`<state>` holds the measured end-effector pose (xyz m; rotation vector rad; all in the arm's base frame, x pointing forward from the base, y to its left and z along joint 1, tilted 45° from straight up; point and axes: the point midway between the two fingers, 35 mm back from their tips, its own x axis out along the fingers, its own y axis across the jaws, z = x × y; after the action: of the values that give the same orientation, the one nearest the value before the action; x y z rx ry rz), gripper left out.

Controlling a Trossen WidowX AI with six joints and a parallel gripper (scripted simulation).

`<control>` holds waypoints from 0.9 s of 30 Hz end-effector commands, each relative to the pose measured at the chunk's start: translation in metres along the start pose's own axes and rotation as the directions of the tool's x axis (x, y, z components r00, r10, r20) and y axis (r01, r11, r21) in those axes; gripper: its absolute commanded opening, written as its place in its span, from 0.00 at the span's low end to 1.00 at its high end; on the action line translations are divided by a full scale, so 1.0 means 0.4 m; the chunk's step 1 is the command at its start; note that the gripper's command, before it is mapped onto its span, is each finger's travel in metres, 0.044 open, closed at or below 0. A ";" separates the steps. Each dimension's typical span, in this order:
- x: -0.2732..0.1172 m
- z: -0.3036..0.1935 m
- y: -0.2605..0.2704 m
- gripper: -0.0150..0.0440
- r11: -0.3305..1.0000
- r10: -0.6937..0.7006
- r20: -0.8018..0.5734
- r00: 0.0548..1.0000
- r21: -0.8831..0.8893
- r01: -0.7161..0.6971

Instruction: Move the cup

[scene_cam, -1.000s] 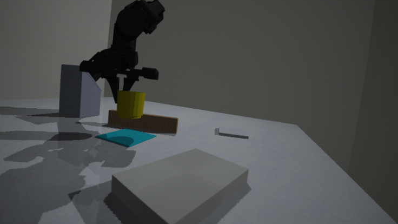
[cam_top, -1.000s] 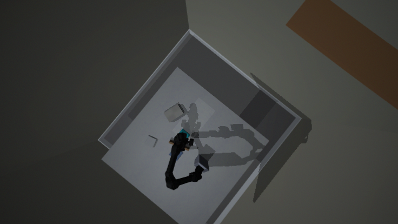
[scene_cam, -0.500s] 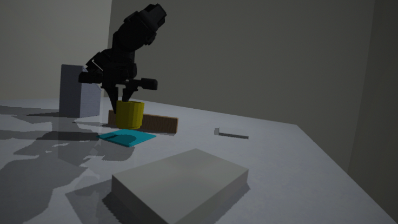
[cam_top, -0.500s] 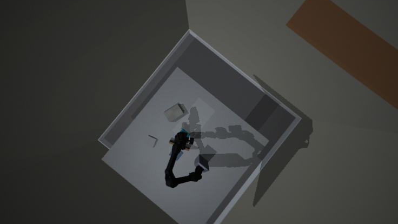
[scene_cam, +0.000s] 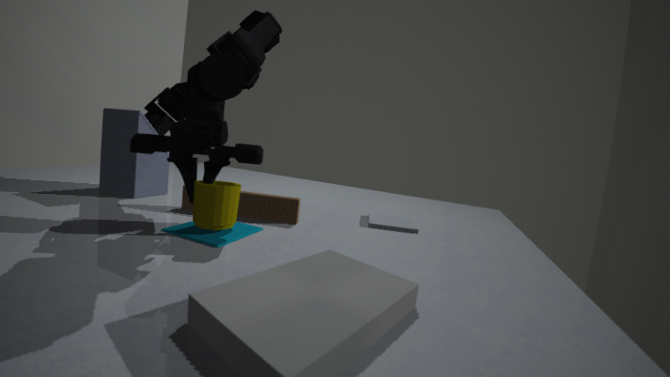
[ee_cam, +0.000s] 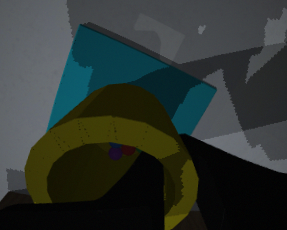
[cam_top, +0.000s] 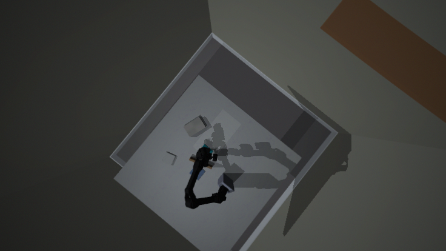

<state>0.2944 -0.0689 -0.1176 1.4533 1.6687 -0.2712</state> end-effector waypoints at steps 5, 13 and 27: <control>-0.001 0.000 0.001 0.25 1.000 0.000 0.001 1.000 -0.002 0.000; -0.001 0.000 0.001 0.43 1.000 0.000 0.001 1.000 -0.002 0.000; -0.029 0.003 0.002 0.50 1.000 0.000 0.001 1.000 0.001 0.000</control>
<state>0.2936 -0.0737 -0.1126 1.4627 1.6704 -0.2758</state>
